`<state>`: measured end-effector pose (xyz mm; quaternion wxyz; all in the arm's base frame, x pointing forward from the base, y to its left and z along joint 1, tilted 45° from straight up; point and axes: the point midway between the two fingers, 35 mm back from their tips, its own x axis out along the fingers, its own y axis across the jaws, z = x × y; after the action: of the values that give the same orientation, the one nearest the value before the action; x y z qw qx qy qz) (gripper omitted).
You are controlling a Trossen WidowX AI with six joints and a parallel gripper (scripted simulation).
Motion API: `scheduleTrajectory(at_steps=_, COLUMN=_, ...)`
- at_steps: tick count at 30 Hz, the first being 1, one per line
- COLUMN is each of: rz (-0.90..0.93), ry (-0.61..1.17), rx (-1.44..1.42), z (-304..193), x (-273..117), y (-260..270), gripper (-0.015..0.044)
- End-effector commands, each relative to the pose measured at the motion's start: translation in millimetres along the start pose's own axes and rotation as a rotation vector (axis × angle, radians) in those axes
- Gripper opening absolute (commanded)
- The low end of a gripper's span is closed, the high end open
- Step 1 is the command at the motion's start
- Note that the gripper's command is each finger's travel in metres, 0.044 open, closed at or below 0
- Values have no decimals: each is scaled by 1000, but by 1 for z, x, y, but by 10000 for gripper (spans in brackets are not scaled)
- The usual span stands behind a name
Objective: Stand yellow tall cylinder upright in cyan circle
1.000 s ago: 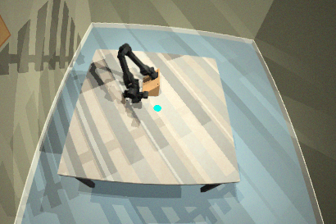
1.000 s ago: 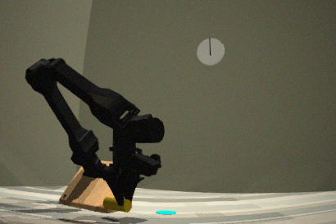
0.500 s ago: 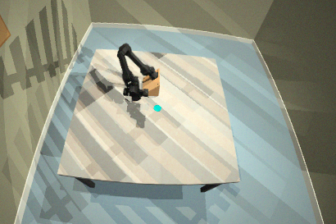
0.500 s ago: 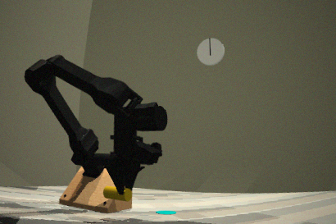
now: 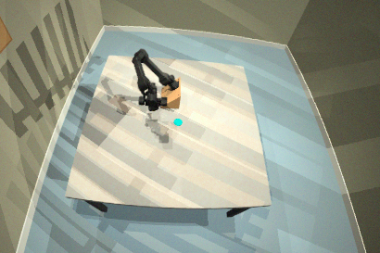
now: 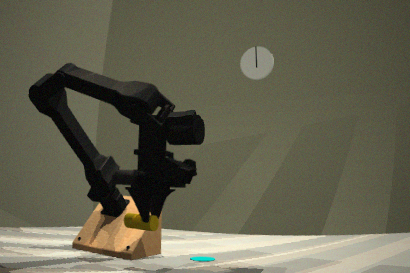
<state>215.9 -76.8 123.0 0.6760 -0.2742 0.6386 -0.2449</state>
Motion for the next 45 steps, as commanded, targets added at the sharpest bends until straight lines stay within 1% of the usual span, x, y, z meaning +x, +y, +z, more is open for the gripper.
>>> scheduleTrajectory(at_steps=1, rz=-9, ry=-6, rx=7, z=1, x=-9, y=-3, gripper=105)
scheduleTrajectory(at_steps=9, rz=-21, ry=-5, rx=3, z=-2, x=-25, y=-6, gripper=105)
scheduleTrajectory(at_steps=13, rz=-21, ry=-5, rx=-15, z=-1, x=-27, y=-5, gripper=105)
scheduleTrajectory(at_steps=45, rz=6, ry=-12, rx=-864, z=35, x=-39, y=91, gripper=105)
